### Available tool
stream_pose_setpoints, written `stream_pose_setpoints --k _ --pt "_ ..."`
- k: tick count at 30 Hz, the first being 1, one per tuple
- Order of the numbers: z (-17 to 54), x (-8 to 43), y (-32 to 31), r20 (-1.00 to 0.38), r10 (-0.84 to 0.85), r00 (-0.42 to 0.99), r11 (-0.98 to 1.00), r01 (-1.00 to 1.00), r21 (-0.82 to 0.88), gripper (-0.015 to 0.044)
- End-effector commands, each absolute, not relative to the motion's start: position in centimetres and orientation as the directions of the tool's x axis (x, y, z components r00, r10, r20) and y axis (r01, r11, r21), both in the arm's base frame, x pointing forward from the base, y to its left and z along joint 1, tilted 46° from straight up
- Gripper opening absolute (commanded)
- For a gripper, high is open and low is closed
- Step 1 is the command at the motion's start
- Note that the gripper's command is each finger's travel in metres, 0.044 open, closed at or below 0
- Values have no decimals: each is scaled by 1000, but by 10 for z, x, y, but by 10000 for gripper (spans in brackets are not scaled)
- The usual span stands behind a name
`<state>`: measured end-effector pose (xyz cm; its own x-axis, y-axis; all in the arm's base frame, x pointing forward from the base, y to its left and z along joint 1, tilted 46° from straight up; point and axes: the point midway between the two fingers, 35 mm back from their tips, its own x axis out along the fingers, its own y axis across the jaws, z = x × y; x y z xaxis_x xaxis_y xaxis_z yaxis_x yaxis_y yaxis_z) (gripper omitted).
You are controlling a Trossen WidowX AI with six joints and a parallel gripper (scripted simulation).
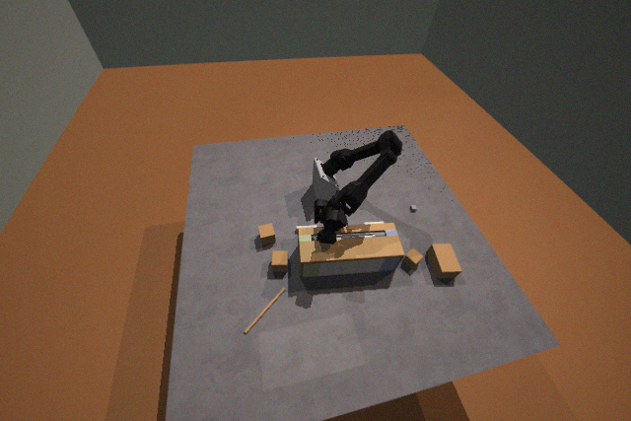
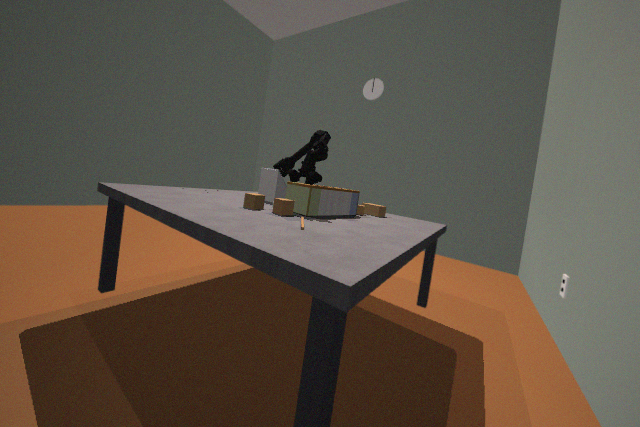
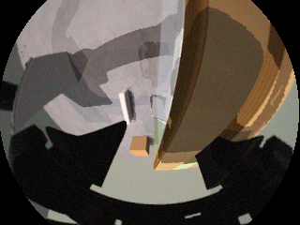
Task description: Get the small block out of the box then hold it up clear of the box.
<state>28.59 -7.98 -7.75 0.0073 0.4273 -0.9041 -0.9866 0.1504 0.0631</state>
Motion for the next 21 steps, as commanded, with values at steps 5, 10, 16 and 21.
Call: stream_pose_setpoints --k 5,10,16,21 --pt "-84 284 -85 -905 426 3 147 -987 66 400" --pt "-58 284 -110 -905 425 4 149 -987 65 400" --pt "-37 281 -128 -905 425 5 150 -987 65 400" --pt "-41 280 -132 -911 409 41 391 -910 135 295"
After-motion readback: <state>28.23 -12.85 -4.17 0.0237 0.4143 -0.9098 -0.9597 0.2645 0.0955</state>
